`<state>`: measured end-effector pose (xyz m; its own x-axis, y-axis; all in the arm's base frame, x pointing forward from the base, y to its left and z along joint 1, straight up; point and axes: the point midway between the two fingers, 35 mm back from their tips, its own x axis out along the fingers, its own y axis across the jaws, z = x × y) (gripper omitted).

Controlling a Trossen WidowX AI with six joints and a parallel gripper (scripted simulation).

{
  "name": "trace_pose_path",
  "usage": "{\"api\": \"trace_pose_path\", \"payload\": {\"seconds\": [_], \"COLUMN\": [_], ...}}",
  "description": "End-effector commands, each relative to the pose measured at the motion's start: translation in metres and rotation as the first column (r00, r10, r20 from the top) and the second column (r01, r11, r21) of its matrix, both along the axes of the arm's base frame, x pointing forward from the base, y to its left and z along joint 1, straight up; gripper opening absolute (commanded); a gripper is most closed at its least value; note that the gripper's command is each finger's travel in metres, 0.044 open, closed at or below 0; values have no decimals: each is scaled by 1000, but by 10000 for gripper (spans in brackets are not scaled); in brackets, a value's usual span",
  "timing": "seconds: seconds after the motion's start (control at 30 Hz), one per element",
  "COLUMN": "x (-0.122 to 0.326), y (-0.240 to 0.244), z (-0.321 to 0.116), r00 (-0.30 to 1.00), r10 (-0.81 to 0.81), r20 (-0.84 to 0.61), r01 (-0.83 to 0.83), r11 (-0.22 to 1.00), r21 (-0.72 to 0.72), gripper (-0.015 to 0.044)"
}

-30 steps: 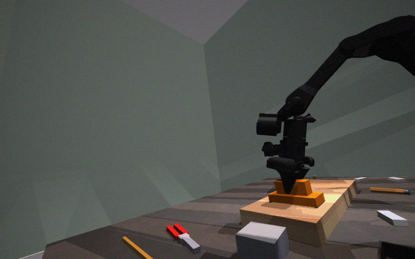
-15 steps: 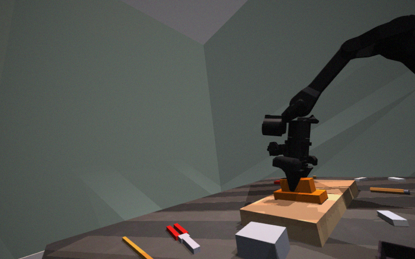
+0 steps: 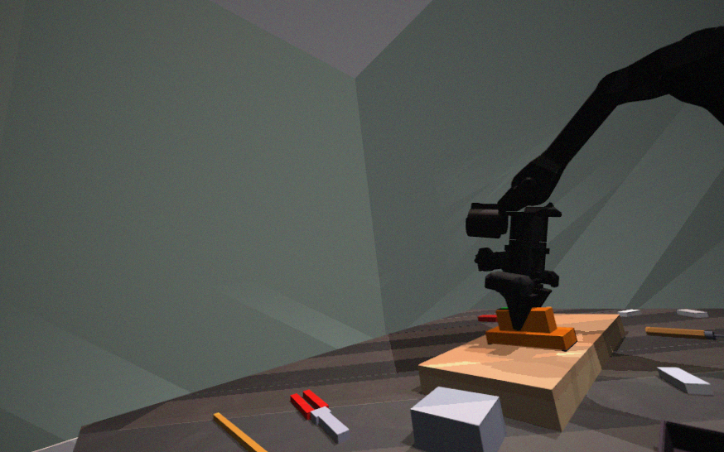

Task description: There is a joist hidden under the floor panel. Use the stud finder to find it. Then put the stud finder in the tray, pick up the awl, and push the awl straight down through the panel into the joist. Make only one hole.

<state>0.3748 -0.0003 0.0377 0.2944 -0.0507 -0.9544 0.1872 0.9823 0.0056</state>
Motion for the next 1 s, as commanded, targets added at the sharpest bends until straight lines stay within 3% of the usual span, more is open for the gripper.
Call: {"api": "trace_pose_path", "payload": {"seconds": [0.0, 0.97], "x": [-3, -15], "y": [-9, -72], "z": [0, 0], "r00": [1000, 1000], "r10": [-1, -1], "r20": [-1, -2], "r01": [1, 1], "r11": [1000, 1000], "r21": [-1, -6], "gripper": [0, 0]}}
